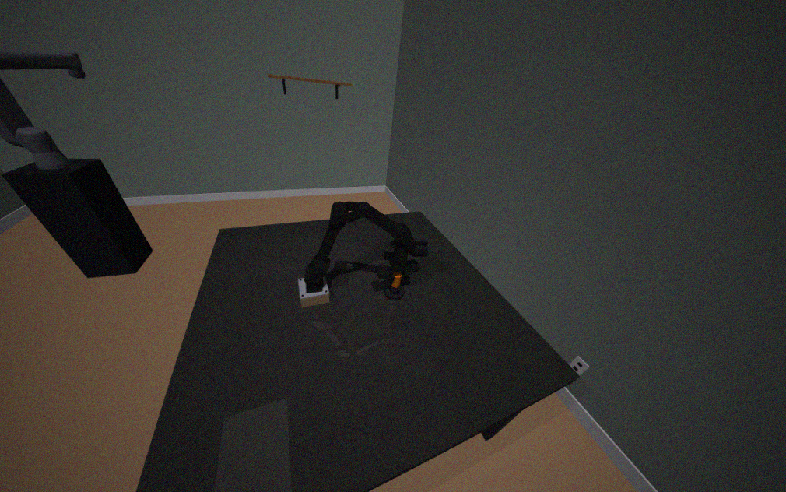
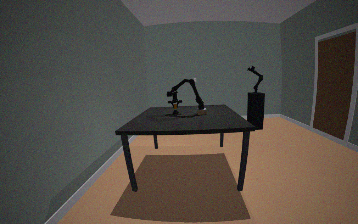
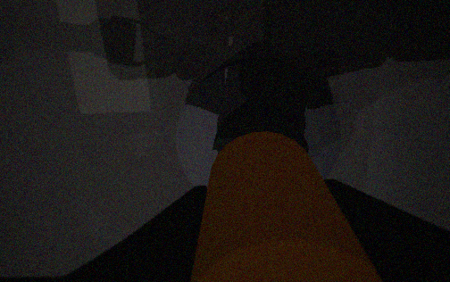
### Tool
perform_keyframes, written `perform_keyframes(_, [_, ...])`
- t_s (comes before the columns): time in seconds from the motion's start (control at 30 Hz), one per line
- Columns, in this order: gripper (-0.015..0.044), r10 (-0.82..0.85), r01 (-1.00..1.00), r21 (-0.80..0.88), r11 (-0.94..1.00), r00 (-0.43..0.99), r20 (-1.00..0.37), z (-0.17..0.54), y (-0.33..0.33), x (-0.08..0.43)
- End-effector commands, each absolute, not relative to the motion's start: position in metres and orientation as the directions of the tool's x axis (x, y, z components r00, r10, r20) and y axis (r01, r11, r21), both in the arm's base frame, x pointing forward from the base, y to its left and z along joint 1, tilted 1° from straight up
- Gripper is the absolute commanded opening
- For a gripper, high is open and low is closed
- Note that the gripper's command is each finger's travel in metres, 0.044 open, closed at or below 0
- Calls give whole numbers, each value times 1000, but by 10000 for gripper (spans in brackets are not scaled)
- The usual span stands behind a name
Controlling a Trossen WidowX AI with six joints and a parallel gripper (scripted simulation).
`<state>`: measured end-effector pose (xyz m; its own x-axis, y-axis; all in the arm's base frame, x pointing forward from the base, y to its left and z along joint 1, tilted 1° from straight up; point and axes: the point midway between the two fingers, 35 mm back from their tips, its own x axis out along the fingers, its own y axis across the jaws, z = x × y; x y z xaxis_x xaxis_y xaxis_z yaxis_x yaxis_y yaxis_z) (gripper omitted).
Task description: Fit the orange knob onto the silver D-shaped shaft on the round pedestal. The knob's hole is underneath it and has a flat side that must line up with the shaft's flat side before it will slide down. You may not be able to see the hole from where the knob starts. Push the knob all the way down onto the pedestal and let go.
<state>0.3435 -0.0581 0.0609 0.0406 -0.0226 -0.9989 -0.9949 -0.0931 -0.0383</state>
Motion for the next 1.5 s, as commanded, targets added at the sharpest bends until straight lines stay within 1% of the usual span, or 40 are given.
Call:
perform_keyframes(0.0, [0,-20,-994,-45,-99,47,-999,61,-58,344])
perform_keyframes(0.23, [0,-20,-993,-45,-108,47,-999,65,-58,345])
perform_keyframes(0.47, [0,-20,-952,-39,-304,47,-999,67,-58,347])
perform_keyframes(1.33, [0,-20,-952,-39,-304,47,-999,66,-59,352])
perform_keyframes(1.47, [0,-20,-923,-36,-384,47,-999,67,-59,351])
